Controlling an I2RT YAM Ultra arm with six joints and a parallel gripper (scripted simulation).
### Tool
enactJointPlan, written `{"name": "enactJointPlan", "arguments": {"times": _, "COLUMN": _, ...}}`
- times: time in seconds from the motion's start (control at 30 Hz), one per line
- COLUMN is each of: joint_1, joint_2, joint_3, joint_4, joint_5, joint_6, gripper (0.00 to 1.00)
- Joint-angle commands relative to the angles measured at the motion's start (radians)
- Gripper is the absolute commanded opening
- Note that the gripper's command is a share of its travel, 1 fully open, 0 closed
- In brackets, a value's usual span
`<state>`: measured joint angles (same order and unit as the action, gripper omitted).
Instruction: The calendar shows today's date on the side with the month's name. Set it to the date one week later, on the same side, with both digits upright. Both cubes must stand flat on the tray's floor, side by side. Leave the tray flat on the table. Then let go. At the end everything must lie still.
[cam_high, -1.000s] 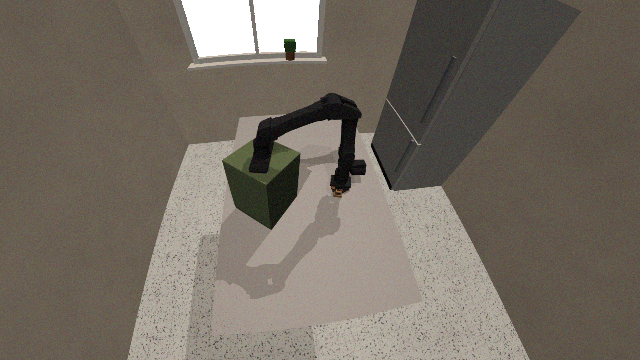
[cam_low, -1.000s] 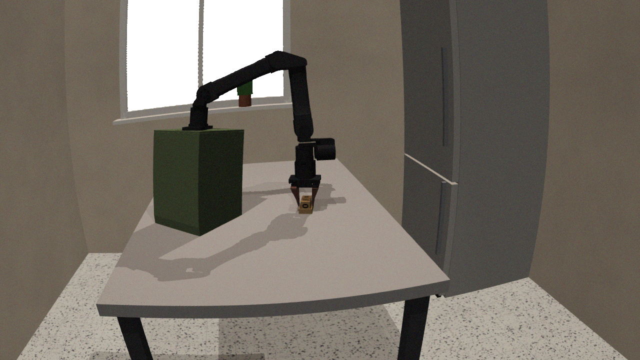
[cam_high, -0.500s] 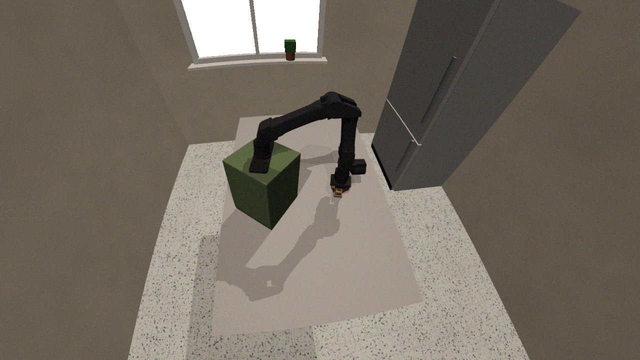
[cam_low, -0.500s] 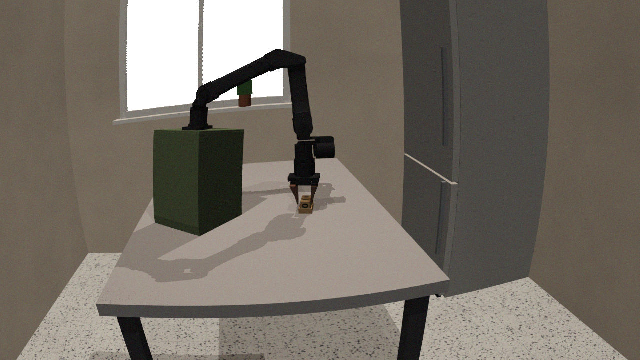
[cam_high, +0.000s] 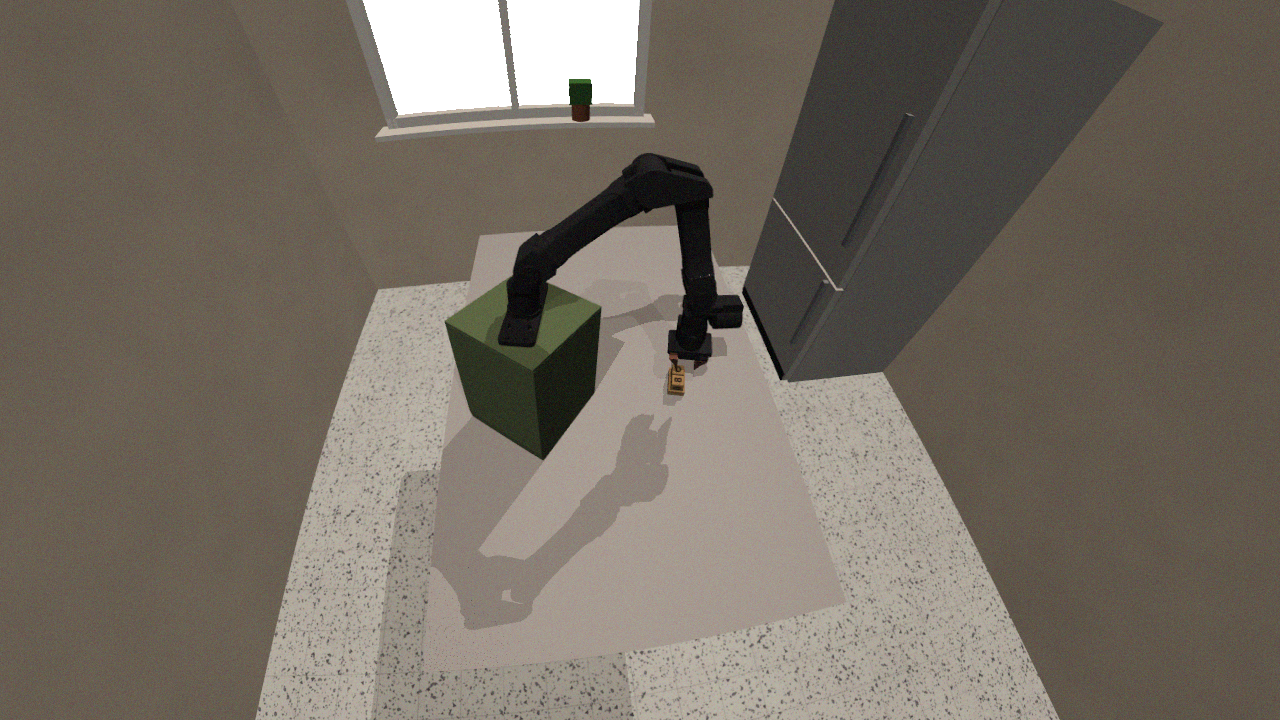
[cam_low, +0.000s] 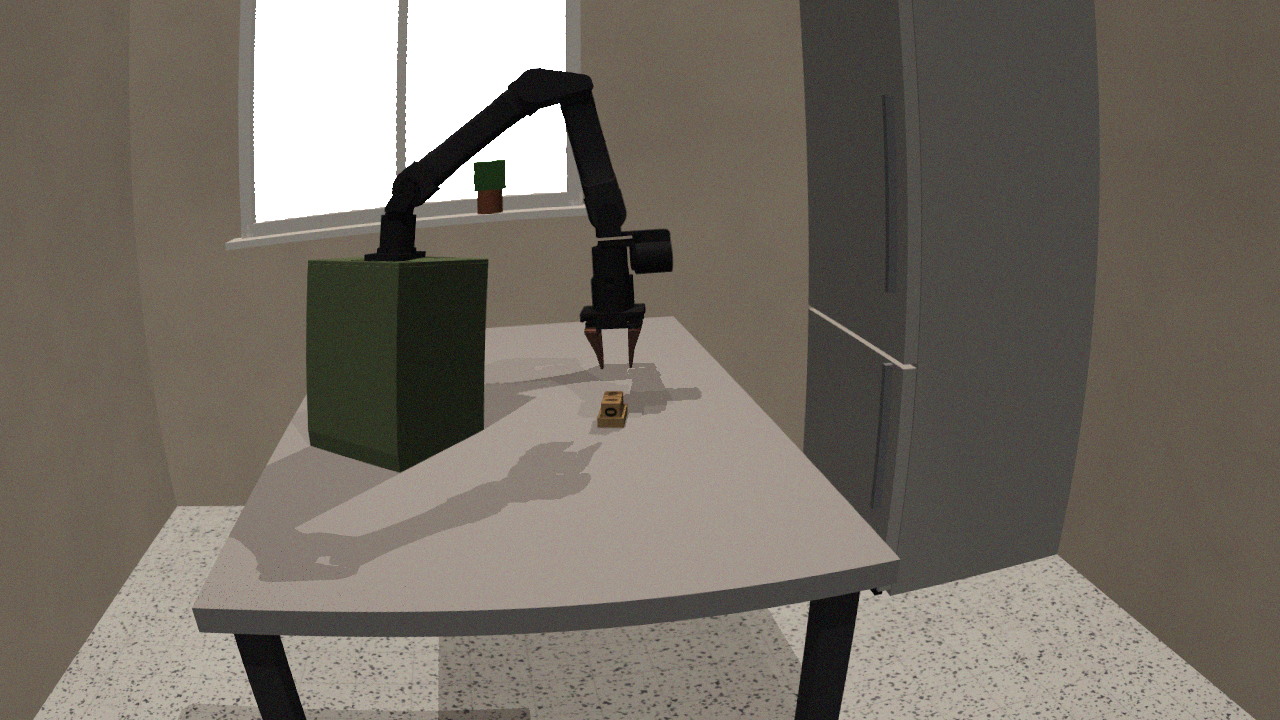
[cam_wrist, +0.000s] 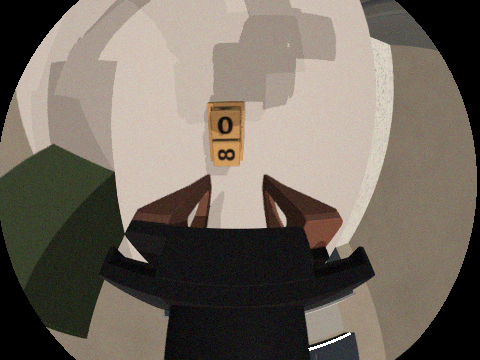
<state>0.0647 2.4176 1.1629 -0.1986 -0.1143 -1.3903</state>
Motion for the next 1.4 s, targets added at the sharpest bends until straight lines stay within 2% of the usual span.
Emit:
{"name": "enactJointPlan", "arguments": {"times": 0.0, "joint_1": -0.004, "joint_2": -0.027, "joint_3": -0.007, "joint_4": -0.047, "joint_5": -0.006, "joint_6": -0.004, "gripper": 0.47}}
{"name": "enactJointPlan", "arguments": {"times": 0.23, "joint_1": -0.007, "joint_2": -0.054, "joint_3": -0.014, "joint_4": -0.067, "joint_5": -0.006, "joint_6": -0.007, "gripper": 0.47}}
{"name": "enactJointPlan", "arguments": {"times": 0.27, "joint_1": -0.007, "joint_2": -0.054, "joint_3": -0.014, "joint_4": -0.067, "joint_5": -0.006, "joint_6": -0.007, "gripper": 1.0}}
{"name": "enactJointPlan", "arguments": {"times": 1.07, "joint_1": -0.007, "joint_2": -0.056, "joint_3": -0.014, "joint_4": -0.069, "joint_5": -0.006, "joint_6": -0.007, "gripper": 1.0}}
{"name": "enactJointPlan", "arguments": {"times": 1.37, "joint_1": -0.015, "joint_2": -0.134, "joint_3": -0.028, "joint_4": -0.134, "joint_5": -0.007, "joint_6": -0.015, "gripper": 1.0}}
